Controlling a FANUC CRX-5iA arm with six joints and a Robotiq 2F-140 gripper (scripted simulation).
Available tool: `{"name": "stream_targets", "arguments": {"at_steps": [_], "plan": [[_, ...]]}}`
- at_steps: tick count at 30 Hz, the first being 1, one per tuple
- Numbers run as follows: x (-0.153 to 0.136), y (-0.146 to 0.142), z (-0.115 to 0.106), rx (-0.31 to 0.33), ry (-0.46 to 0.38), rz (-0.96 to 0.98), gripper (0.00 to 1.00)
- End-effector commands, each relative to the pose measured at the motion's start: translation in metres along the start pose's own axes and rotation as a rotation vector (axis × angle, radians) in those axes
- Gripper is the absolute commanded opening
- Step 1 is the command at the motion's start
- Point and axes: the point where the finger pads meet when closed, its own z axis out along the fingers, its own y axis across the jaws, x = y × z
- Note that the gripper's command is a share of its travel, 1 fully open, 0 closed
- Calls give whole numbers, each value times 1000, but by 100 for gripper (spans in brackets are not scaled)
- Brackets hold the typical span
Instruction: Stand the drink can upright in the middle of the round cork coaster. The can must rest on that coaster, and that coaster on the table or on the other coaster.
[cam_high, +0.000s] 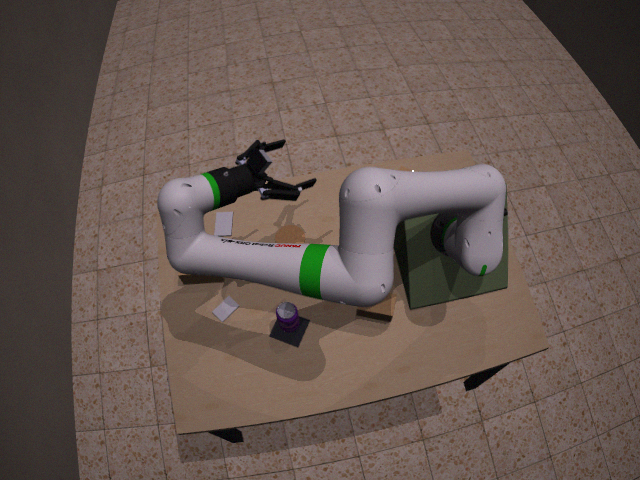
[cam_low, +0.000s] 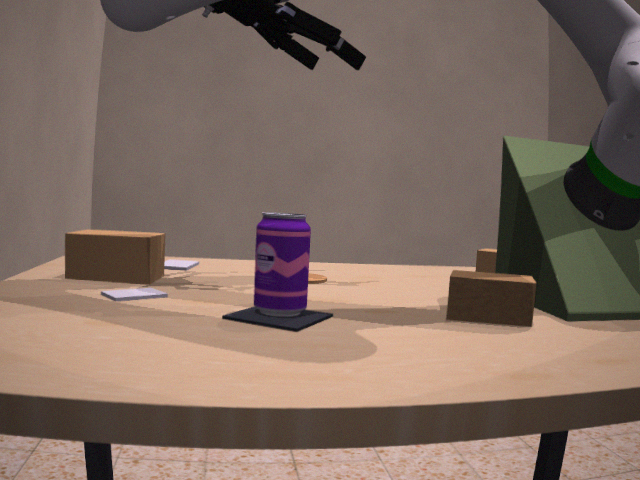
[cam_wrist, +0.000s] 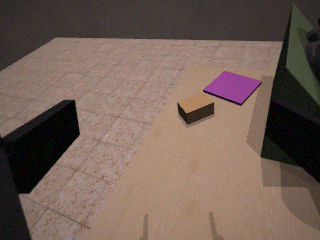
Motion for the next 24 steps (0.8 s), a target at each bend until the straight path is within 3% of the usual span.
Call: {"name": "stream_targets", "arguments": {"at_steps": [1,19,21,24], "plan": [[1,0,0,1,-1,2,100],[-2,2,0,1,-14,2,100],[-18,12,0,3,-89,6,100],[-64,48,-7,-11,-325,26,100]]}}
